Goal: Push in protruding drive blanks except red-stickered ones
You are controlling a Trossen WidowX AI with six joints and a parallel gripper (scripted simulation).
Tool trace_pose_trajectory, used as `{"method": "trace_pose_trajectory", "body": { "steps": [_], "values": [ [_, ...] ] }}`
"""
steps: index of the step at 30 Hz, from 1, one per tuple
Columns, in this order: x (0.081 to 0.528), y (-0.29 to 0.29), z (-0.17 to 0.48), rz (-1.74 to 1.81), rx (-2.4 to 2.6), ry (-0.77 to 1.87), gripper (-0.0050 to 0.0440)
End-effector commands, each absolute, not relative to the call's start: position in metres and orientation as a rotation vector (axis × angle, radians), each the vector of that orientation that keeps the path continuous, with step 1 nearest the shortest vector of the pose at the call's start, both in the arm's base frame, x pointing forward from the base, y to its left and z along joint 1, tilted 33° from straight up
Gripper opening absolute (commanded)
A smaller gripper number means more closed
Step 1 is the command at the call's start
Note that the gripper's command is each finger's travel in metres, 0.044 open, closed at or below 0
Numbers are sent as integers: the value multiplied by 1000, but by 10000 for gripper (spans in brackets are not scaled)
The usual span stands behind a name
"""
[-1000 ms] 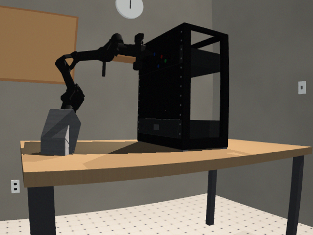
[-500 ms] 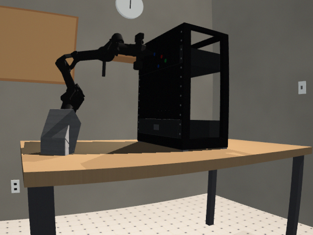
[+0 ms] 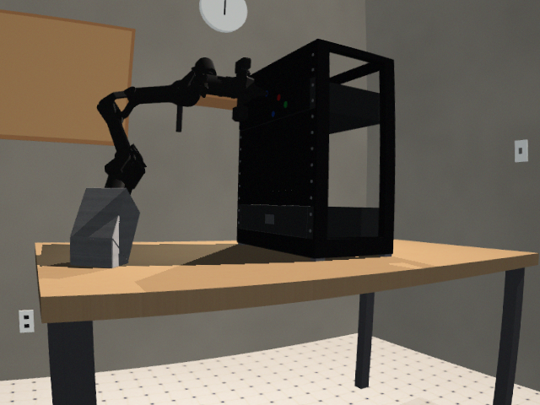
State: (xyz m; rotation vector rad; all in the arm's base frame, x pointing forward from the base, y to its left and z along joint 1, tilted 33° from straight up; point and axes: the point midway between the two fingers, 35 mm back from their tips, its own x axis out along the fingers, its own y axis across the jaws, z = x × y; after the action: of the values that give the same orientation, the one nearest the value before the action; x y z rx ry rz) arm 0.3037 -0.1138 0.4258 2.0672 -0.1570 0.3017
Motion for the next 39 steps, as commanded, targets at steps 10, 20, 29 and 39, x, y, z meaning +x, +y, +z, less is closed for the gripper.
{"method": "trace_pose_trajectory", "body": {
  "steps": [10, 20, 29, 39],
  "values": [
    [312, -112, 441, 320, 2049, -170, 0],
    [312, -112, 441, 320, 2049, -170, 0],
    [312, -112, 441, 320, 2049, -170, 0],
    [312, -112, 441, 320, 2049, -170, 0]
  ]
}}
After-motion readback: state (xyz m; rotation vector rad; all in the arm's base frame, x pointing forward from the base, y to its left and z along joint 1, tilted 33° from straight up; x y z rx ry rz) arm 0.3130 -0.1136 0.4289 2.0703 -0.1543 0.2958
